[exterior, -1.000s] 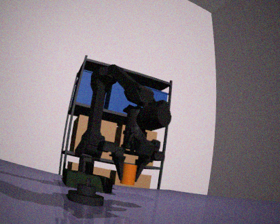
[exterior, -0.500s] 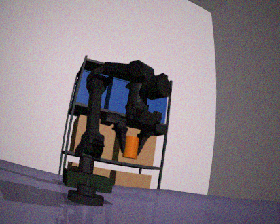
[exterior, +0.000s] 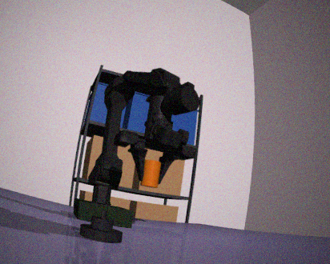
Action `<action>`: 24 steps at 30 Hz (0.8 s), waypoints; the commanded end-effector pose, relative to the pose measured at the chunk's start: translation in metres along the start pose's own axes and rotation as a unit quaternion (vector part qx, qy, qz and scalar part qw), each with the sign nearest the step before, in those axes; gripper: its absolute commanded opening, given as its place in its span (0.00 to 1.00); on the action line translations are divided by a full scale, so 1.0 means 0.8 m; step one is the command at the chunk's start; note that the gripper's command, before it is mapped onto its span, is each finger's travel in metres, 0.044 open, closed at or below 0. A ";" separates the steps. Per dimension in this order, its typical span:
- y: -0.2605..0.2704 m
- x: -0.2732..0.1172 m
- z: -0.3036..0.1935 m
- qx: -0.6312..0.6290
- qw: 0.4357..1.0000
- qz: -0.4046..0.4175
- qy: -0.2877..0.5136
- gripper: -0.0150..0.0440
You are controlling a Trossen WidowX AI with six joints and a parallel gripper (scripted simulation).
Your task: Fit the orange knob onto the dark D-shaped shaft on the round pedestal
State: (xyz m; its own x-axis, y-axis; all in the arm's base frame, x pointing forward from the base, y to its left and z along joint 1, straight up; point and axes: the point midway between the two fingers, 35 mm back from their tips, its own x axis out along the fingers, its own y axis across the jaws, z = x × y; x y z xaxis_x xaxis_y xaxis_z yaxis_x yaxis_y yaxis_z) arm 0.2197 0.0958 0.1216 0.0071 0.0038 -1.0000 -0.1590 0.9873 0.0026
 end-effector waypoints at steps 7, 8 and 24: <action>-0.023 0.005 0.029 0.005 1.000 0.000 -0.010 0.25; -0.025 0.006 0.031 0.005 1.000 -0.001 -0.010 0.25; -0.069 0.022 0.067 0.001 1.000 -0.002 -0.010 0.25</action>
State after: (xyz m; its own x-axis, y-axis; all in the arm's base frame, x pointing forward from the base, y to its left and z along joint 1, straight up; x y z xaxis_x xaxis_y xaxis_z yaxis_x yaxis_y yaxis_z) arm 0.2714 0.0564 0.1042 0.0125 0.0033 -0.9999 -0.1530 0.9882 0.0013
